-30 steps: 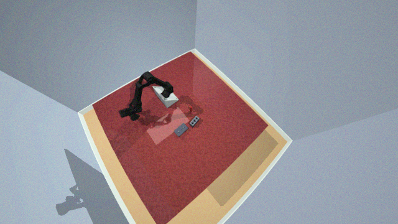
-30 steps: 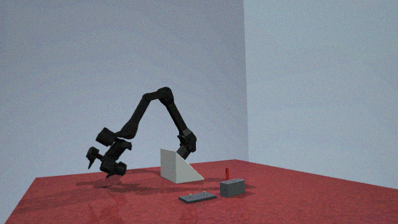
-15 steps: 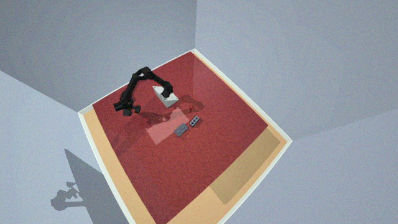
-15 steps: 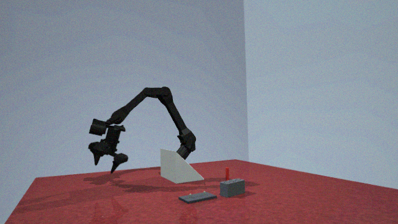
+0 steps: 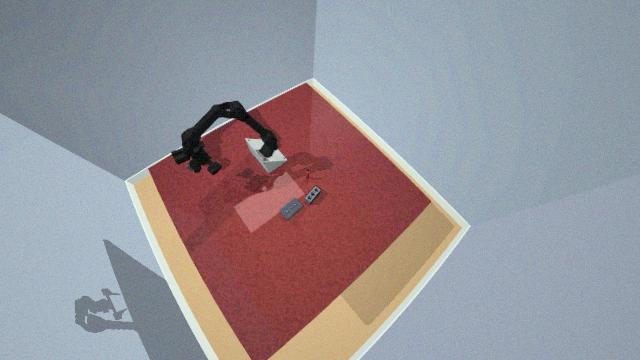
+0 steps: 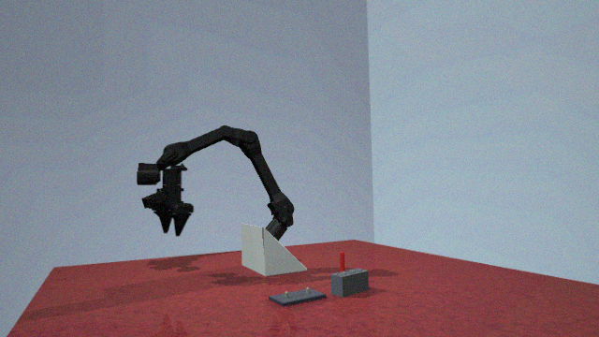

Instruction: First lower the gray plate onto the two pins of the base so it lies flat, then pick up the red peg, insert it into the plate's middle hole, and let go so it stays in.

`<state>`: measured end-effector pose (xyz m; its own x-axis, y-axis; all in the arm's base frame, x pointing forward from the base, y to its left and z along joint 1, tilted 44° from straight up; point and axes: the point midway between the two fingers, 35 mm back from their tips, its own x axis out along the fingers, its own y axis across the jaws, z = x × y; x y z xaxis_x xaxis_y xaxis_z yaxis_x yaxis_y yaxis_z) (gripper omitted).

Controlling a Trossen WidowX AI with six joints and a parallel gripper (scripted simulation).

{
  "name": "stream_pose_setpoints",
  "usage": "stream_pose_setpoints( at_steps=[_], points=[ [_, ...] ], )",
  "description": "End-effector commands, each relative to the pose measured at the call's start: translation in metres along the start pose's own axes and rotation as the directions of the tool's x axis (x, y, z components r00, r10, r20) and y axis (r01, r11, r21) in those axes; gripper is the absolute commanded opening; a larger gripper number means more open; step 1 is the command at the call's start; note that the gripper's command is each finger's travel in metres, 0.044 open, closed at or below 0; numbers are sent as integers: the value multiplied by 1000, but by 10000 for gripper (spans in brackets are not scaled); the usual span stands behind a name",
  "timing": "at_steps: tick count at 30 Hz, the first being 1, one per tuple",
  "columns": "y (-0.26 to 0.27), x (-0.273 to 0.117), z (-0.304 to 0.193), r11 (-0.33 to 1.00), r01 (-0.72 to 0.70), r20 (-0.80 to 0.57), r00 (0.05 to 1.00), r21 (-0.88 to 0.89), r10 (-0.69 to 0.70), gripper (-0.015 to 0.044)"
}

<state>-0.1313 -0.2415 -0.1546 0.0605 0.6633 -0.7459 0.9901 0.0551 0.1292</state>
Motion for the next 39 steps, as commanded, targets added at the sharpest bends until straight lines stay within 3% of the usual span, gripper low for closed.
stream_pose_setpoints(
  at_steps=[1, 6, 13, 21, 30, 39],
  points=[
    [1, -7, -2, 999, -24, -3, 1000, 41, 24, 440],
    [20, -20, 6, 999, -11, 20, 1000, 52, 10, 440],
    [117, -66, 29, 996, 14, 113, 993, 87, -24, 440],
    [241, -89, 20, 996, 17, 172, 985, 92, -32, 440],
    [373, -86, -34, 997, -26, 179, 984, 69, 13, 440],
    [471, -60, -135, 997, -60, 107, 993, 40, 56, 440]
  ],
)
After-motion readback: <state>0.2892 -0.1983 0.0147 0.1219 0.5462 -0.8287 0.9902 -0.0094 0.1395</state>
